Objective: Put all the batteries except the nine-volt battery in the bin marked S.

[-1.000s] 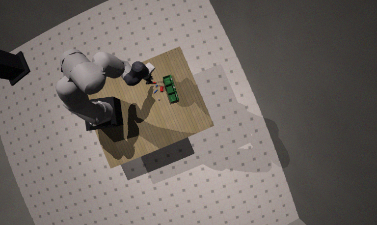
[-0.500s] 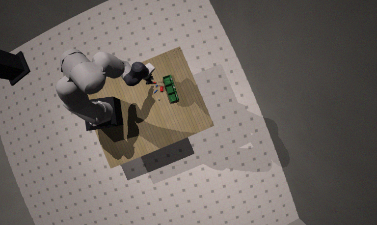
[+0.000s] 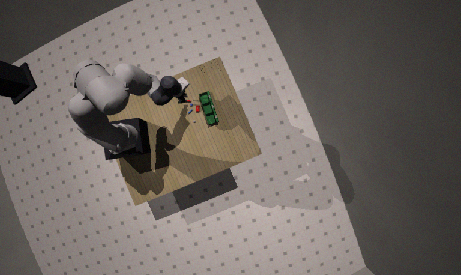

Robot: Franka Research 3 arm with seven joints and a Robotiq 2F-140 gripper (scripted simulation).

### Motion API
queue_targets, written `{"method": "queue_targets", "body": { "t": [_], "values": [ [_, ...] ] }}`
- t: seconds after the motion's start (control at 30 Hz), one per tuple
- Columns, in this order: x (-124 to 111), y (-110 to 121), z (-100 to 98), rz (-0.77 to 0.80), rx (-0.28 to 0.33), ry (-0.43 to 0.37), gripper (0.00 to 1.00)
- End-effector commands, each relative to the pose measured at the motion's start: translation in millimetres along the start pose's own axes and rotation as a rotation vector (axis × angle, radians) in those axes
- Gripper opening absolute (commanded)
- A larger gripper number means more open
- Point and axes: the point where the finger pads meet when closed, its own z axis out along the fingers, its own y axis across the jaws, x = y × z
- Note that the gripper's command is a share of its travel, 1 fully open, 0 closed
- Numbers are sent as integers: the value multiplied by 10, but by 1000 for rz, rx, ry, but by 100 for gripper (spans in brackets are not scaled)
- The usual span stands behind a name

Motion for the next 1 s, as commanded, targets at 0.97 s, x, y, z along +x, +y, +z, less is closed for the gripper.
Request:
{"method": "queue_targets", "body": {
  "t": [0.97],
  "values": [
    [18,-5,437,6,1,2,17]
  ]
}}
